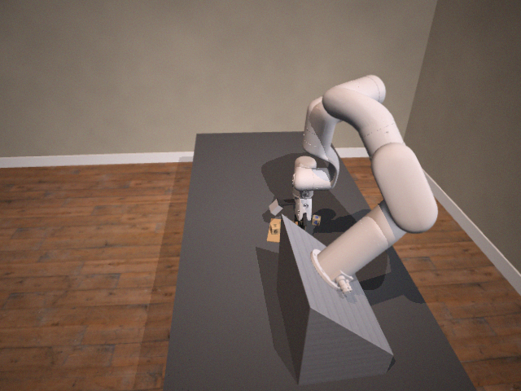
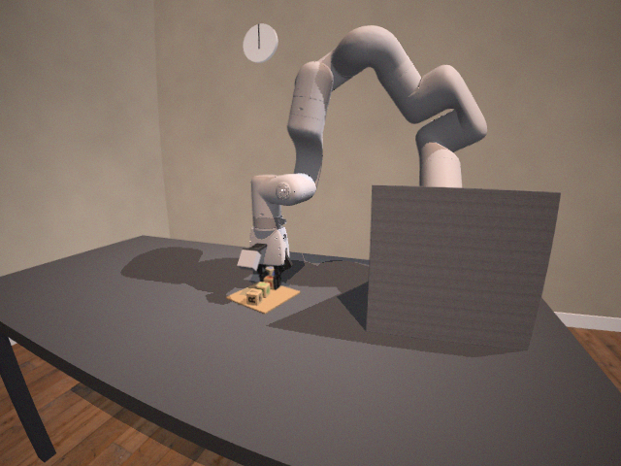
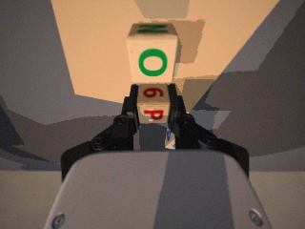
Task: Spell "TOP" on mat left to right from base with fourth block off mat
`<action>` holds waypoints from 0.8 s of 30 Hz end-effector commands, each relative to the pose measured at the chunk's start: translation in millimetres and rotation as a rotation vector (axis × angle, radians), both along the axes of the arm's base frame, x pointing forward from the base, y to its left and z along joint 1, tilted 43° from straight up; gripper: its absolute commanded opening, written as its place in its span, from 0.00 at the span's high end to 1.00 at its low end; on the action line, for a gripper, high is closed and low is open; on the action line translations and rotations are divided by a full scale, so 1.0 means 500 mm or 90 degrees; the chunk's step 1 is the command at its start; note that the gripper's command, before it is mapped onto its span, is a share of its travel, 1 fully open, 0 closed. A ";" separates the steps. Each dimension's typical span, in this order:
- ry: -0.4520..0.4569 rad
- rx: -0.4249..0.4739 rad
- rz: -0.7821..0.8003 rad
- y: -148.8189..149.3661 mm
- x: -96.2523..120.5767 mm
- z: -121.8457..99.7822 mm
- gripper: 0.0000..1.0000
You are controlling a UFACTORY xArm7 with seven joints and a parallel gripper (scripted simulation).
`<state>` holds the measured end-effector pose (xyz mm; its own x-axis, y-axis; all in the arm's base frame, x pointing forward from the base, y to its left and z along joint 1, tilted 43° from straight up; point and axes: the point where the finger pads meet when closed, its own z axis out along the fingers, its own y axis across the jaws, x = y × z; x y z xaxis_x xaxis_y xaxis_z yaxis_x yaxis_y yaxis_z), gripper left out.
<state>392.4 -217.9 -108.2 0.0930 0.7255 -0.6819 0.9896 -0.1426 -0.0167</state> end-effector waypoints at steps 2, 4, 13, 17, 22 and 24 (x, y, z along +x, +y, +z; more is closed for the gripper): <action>-0.002 0.001 0.002 0.002 0.003 0.001 0.73; -0.002 0.001 0.002 0.002 0.003 0.001 0.73; -0.002 0.001 0.002 0.002 0.003 0.001 0.65; -0.002 0.001 0.002 0.002 0.003 0.001 0.61; -0.002 0.001 0.002 0.002 0.003 0.001 0.57; -0.002 0.001 0.002 0.002 0.003 0.001 0.53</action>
